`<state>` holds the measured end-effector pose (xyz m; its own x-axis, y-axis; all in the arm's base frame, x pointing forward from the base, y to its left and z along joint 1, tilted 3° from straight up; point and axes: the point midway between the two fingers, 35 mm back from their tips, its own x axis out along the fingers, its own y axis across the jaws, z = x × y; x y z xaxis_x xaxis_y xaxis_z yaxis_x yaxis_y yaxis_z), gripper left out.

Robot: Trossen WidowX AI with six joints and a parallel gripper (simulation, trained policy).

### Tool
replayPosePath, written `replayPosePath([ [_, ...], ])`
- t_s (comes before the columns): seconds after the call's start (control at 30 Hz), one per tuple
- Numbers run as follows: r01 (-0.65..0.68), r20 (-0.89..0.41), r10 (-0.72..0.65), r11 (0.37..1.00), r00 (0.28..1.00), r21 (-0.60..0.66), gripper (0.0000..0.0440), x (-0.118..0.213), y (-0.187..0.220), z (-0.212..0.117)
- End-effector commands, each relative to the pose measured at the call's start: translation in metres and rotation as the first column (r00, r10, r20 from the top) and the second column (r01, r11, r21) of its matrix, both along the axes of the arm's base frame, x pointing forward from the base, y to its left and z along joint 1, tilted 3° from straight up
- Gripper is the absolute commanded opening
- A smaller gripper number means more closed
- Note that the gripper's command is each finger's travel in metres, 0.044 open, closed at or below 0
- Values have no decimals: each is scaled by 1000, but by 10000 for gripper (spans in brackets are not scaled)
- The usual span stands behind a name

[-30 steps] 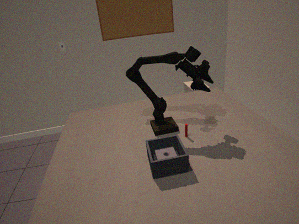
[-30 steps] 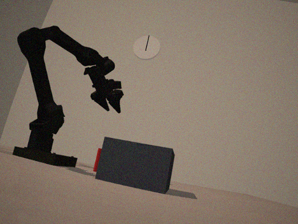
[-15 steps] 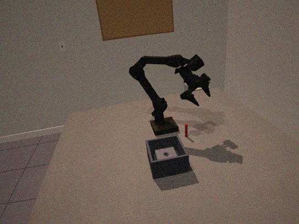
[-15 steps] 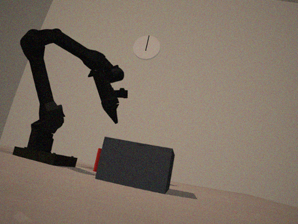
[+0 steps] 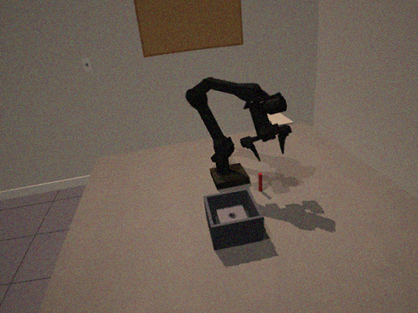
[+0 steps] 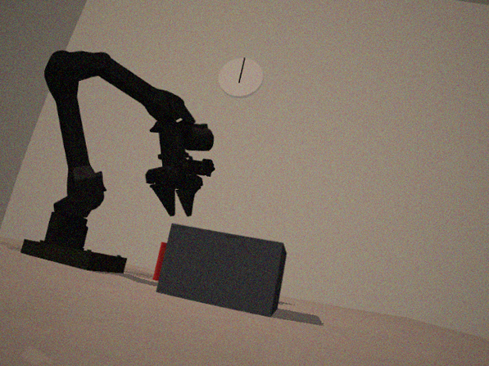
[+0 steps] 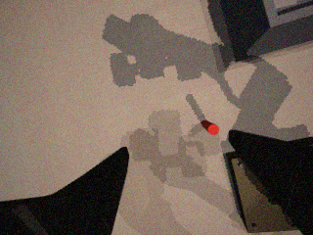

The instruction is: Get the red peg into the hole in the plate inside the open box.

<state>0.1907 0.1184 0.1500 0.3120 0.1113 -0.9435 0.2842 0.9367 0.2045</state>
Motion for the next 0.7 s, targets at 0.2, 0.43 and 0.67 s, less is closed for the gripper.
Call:
replayPosePath([
  [0.2, 261, -146, -274, 960, 951, -101, 440, -8, -27, -44],
  [0.43, 387, -169, -404, 913, 899, -126, 440, -8, -33, -76],
  [0.67, 477, -161, -488, 873, 858, -107, 440, -7, -34, -107],
])
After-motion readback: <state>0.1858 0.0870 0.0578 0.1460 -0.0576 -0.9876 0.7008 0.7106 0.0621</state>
